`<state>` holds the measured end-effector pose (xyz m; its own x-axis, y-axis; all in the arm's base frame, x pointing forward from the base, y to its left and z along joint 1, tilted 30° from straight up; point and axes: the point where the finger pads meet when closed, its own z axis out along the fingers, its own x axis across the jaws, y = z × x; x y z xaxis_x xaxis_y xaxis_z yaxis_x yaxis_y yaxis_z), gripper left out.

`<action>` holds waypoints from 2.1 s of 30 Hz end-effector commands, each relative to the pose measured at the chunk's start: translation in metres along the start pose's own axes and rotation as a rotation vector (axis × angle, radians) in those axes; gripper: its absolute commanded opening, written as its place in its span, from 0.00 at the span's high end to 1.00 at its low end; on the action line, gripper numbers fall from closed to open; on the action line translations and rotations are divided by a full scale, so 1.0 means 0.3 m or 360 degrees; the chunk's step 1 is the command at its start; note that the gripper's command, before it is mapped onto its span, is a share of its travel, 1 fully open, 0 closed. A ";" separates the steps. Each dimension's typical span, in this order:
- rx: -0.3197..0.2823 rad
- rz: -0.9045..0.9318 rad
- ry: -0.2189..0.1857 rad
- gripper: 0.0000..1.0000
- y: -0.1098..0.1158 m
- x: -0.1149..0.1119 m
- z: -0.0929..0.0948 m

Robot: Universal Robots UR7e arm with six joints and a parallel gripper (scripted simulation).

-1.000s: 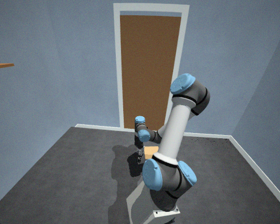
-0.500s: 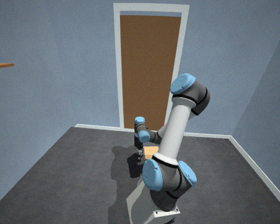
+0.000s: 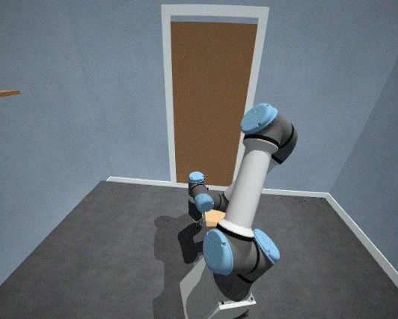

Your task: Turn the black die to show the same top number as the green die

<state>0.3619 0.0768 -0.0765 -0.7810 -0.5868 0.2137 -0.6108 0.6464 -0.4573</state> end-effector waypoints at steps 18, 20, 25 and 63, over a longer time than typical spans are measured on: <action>0.0002 0.0002 -0.0003 0.00 0.015 0.010 -0.002; 0.0002 0.0002 -0.0003 0.00 0.015 0.010 -0.002; 0.0002 0.0002 -0.0003 0.00 0.015 0.010 -0.002; 0.0002 0.0002 -0.0003 0.00 0.015 0.011 -0.170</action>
<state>0.3515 0.0953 -0.0468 -0.7805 -0.5887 0.2102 -0.6105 0.6454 -0.4591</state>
